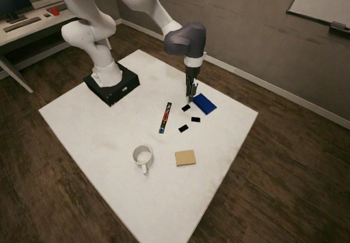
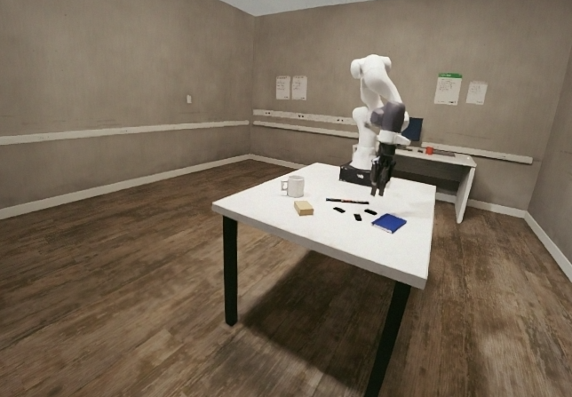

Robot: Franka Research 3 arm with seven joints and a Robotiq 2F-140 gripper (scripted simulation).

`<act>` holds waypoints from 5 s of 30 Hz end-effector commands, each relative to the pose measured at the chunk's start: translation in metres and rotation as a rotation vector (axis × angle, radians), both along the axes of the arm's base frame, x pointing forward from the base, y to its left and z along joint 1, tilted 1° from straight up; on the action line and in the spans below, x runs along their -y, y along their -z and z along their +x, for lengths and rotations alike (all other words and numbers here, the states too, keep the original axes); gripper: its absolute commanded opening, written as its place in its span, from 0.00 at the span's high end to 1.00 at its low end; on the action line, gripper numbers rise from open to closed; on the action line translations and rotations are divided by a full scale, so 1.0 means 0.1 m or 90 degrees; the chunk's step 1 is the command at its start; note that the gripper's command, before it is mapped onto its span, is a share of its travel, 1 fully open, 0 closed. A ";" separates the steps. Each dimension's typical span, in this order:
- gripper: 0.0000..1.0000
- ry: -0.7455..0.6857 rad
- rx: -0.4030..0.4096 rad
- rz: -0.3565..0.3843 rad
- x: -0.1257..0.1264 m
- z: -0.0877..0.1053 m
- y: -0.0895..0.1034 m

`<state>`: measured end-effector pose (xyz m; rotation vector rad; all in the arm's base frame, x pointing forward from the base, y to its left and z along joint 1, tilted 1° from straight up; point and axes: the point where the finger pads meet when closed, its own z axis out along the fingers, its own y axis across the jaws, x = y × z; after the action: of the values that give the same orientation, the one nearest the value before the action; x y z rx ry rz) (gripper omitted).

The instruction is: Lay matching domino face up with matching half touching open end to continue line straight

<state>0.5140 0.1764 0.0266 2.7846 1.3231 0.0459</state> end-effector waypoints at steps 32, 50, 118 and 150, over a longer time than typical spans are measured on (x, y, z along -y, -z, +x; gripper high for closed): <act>0.66 -0.252 -0.037 0.025 0.01 0.00 0.14; 0.66 -0.252 -0.037 0.025 0.01 0.00 0.48; 0.66 -0.252 -0.037 0.025 0.01 0.00 0.72; 0.66 -0.252 -0.037 0.025 0.00 0.02 0.72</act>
<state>0.5151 0.1761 -0.0452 2.5166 1.8943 0.0074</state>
